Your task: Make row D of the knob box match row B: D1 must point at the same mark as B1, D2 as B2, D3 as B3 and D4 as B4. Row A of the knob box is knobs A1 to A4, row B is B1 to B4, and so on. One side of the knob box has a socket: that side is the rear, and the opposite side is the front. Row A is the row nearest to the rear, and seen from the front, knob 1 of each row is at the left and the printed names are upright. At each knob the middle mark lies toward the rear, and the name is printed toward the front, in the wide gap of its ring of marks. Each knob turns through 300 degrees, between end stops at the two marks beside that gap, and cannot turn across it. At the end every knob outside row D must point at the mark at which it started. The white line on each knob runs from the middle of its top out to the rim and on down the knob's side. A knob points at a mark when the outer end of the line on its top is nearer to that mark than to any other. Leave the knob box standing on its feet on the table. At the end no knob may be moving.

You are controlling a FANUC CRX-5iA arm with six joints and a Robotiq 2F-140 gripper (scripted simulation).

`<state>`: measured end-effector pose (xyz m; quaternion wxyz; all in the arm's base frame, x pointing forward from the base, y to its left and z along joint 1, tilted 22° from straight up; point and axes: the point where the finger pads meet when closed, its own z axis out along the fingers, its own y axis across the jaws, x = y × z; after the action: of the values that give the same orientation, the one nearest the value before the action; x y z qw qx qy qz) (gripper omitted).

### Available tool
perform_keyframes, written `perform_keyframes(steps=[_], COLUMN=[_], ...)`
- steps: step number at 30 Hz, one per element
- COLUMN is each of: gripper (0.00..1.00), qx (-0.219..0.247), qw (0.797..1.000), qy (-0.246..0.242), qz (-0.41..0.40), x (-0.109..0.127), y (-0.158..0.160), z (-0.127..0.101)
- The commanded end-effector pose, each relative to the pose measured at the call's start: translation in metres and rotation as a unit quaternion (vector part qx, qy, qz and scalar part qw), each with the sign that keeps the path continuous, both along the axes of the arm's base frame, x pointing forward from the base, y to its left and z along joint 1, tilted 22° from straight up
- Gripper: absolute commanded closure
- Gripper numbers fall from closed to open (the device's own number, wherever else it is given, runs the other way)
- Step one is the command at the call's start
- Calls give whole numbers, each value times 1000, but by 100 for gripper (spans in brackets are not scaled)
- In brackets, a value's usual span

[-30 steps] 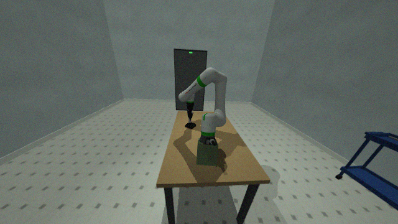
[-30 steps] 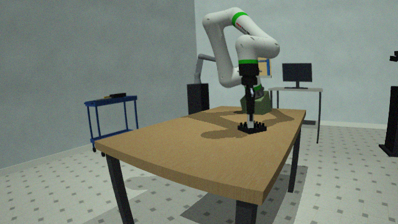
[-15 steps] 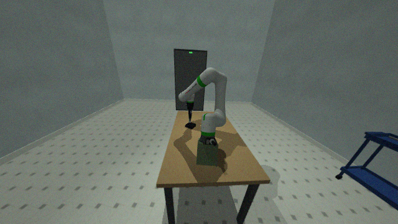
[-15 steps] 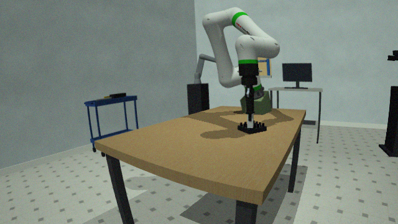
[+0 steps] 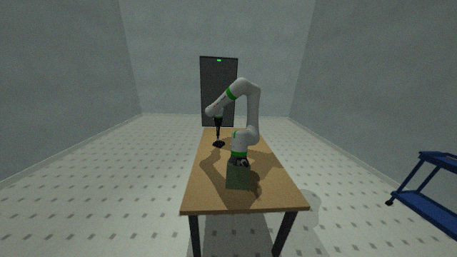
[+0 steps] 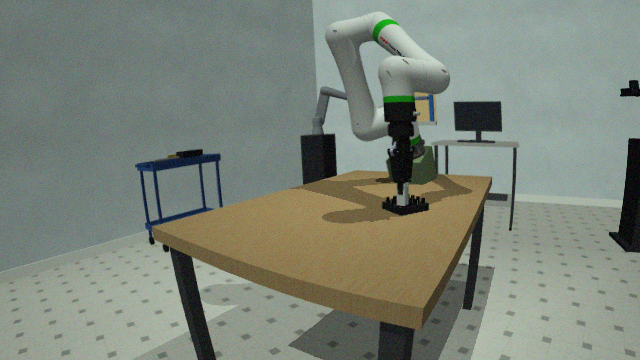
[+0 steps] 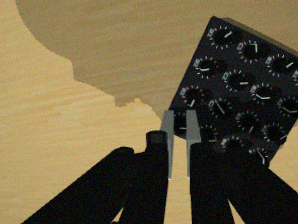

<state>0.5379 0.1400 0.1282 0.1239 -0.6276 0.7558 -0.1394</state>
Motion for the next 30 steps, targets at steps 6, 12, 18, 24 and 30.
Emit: perform_keyframes(steps=[6, 12, 18, 24, 30], gripper=[95, 95, 95, 95, 95], qx=[32, 49, 65, 73, 81], qw=[996, 990, 983, 979, 974], qy=[-8, -10, -13, -14, -15], qz=[-89, -131, -171, -192, -212], x=[0, 0, 0, 0, 0], y=[0, 0, 0, 0, 0], z=[0, 0, 0, 0, 0])
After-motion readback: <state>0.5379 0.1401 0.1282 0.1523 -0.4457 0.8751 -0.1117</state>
